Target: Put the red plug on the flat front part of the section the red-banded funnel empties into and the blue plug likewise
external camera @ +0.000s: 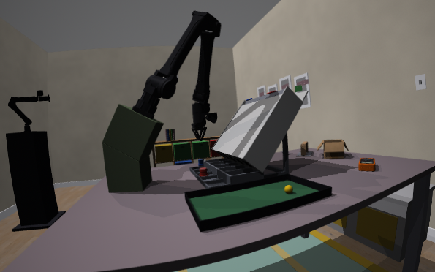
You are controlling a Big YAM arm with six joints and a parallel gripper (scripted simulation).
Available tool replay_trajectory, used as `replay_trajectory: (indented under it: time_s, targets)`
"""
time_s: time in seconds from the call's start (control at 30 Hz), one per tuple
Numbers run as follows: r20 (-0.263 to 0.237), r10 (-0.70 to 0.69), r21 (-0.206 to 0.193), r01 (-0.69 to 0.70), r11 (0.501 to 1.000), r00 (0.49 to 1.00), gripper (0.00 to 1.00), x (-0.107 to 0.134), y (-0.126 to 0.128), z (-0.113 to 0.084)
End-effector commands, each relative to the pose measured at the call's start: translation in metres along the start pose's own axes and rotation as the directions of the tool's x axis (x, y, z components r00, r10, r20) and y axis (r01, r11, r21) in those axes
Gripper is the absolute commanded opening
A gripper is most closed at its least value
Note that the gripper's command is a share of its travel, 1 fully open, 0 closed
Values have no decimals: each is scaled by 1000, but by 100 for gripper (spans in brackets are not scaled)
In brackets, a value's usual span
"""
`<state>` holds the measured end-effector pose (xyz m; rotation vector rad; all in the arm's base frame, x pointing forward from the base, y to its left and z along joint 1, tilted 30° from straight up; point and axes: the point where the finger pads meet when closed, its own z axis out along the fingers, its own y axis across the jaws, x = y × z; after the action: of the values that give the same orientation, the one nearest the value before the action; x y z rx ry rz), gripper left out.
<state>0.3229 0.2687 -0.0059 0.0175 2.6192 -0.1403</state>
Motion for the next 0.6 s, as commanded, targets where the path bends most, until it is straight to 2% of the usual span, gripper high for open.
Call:
replay_trajectory:
  time_s: [0.0,0.33,0.57]
  targets:
    - [-15,-5,10,5,1000,1000,63,2,5,4]
    - [-15,-5,10,5,1000,1000,63,2,4,5]
    - [-5,1,4,-1,1000,1000,63,-3,2,17]
